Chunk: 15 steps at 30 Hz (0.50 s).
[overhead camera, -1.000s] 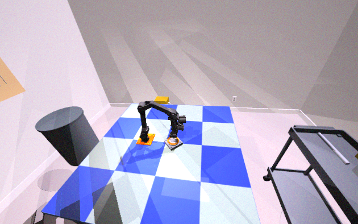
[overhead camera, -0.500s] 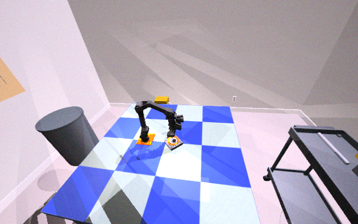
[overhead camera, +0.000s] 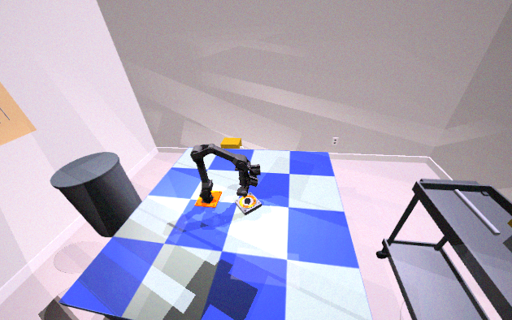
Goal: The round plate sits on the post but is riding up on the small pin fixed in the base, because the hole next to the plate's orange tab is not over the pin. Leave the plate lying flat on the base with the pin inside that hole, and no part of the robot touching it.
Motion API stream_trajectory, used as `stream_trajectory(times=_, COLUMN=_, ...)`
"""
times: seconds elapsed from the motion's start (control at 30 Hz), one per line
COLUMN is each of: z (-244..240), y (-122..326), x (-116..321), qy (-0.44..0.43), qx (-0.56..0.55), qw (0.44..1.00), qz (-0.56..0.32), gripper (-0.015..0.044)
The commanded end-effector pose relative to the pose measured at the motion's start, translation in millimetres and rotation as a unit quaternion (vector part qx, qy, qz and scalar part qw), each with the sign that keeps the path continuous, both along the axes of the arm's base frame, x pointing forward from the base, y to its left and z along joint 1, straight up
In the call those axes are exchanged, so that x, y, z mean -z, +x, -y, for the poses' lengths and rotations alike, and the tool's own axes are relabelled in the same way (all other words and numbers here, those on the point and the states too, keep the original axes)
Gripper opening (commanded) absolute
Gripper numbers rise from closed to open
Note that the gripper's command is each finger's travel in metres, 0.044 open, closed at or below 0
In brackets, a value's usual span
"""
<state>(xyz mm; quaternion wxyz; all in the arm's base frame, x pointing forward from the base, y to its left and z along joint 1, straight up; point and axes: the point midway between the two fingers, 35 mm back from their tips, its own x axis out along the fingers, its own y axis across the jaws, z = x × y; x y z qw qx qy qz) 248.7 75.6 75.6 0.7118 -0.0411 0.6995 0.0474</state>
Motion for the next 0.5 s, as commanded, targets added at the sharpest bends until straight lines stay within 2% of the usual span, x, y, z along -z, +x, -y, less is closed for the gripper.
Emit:
stream_trajectory(times=0.0, z=1, y=-3, x=0, qy=0.002, qx=0.000, qw=1.000, qz=0.001, gripper=0.0000)
stream_trajectory(times=0.17, z=2, y=-4, x=-5, qy=0.002, qx=0.000, qw=1.000, qz=0.001, gripper=0.0000)
stream_trajectory(times=0.47, z=3, y=-6, x=-41, qy=0.002, qx=0.000, qw=1.000, qz=0.001, gripper=0.0000)
